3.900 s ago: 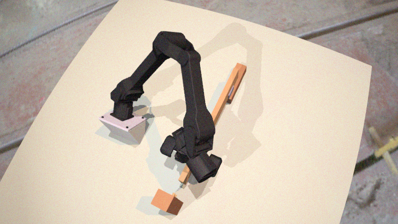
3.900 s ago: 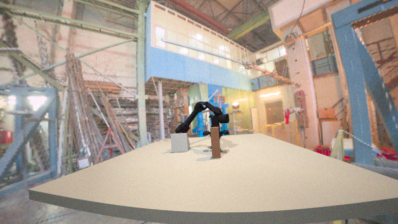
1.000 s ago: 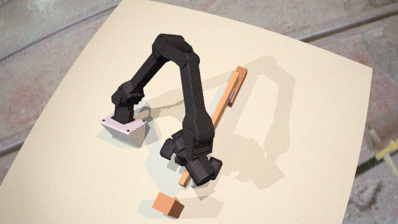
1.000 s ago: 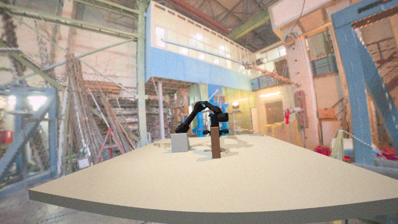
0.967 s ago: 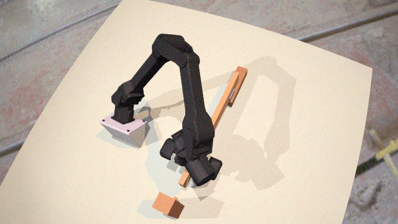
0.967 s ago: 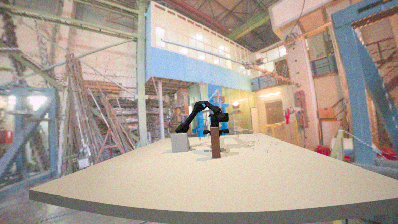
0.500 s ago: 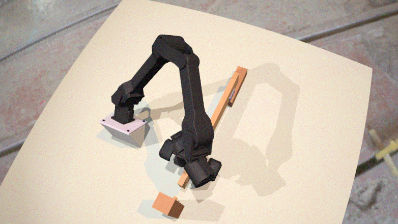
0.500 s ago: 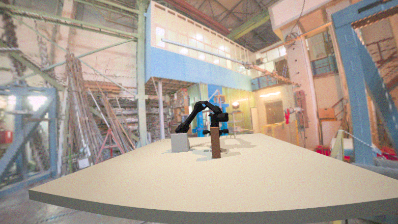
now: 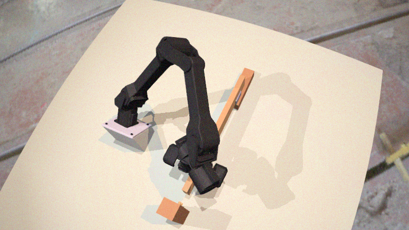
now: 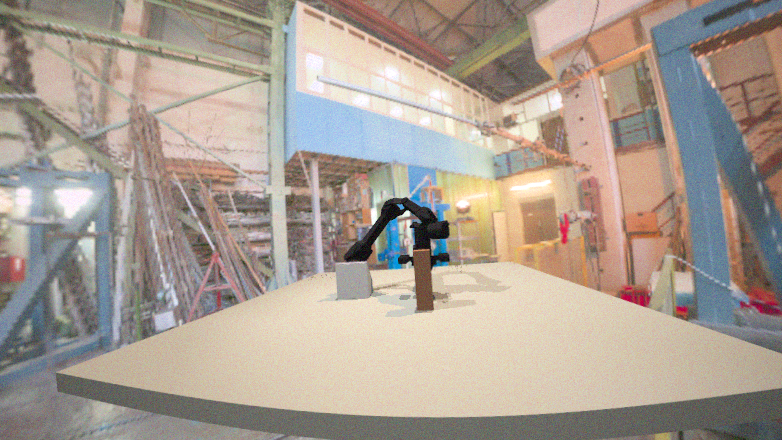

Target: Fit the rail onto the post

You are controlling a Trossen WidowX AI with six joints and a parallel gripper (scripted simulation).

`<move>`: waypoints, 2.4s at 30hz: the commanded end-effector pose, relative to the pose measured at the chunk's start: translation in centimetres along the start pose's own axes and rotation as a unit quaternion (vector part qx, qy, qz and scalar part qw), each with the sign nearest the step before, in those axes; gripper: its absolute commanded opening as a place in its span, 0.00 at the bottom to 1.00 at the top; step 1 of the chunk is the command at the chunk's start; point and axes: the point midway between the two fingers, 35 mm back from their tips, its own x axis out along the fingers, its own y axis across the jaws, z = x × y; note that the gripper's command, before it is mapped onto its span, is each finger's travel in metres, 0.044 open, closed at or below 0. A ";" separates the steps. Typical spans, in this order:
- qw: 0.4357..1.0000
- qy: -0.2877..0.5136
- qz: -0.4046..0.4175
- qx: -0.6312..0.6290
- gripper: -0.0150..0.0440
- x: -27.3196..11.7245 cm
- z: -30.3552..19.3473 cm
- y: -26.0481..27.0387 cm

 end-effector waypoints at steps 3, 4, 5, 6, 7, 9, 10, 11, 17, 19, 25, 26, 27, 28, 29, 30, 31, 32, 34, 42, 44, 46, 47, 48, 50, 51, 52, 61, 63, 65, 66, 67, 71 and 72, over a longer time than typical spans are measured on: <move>1.000 0.003 -0.006 -0.002 0.25 -0.3 -0.4 -0.4; 1.000 0.003 -0.006 -0.002 0.25 -0.3 -0.4 -0.4; 1.000 0.003 -0.006 -0.002 0.25 -0.3 -0.4 -0.4; 1.000 0.003 -0.006 -0.002 0.25 -0.3 -0.5 -0.4; 1.000 0.003 -0.006 -0.002 0.25 -0.3 -0.5 -0.4; 1.000 0.003 -0.006 -0.002 0.25 -0.3 -0.5 -0.4; 1.000 0.003 -0.006 -0.002 0.25 -0.3 -0.6 -0.4; 1.000 0.003 -0.006 -0.002 0.25 -0.2 -0.6 -0.4; 1.000 0.003 -0.006 -0.002 0.25 -0.2 -0.8 -0.4; 1.000 0.003 -0.006 -0.002 0.25 -0.2 -0.8 -0.4; 1.000 0.003 -0.006 -0.002 0.25 -0.3 -1.0 -0.4; 1.000 0.003 -0.006 -0.002 0.25 -0.3 -1.0 -0.4; 1.000 0.003 -0.006 -0.002 0.25 -0.3 -1.0 -0.4; 1.000 0.003 -0.006 -0.002 0.25 -0.3 -1.1 -0.4; 1.000 0.003 -0.006 -0.002 0.25 -0.3 -1.1 -0.4; 1.000 0.003 -0.006 -0.002 0.25 -0.3 -1.1 -0.4; 1.000 0.003 -0.006 -0.002 0.25 -0.3 -1.1 -0.4; 1.000 0.003 -0.006 -0.002 0.25 -0.3 -1.2 -0.4; 1.000 0.003 -0.006 -0.002 0.25 -0.3 -1.2 -0.4; 1.000 0.003 -0.006 -0.002 0.25 -0.3 -1.4 -0.3; 1.000 0.003 -0.006 -0.002 0.25 -0.3 -1.5 -0.3; 1.000 0.003 -0.006 -0.002 0.25 -0.3 -1.6 -0.3; 1.000 0.003 -0.006 -0.002 0.25 -0.3 -1.6 -0.3; 1.000 0.003 -0.006 -0.002 0.25 -0.2 -1.6 -0.3; 1.000 0.003 -0.006 -0.002 0.25 -0.2 -1.7 -0.3; 1.000 0.003 -0.006 -0.002 0.25 -0.2 -1.7 -0.3; 1.000 0.003 -0.006 -0.002 0.25 -0.2 -1.7 -0.3; 1.000 0.003 -0.006 -0.002 0.25 -0.3 -2.0 -0.3; 1.000 0.003 -0.006 -0.002 0.25 -0.3 -2.0 -0.3; 1.000 0.003 -0.006 -0.002 0.25 -0.3 -2.1 -0.3; 1.000 0.003 -0.006 -0.002 0.25 -0.3 -2.1 -0.3; 1.000 0.003 -0.006 -0.002 0.25 -0.4 -2.2 -0.3; 1.000 0.003 -0.006 -0.002 0.25 -0.4 -2.3 -0.3; 1.000 0.003 -0.006 -0.002 0.25 -0.4 -2.3 -0.3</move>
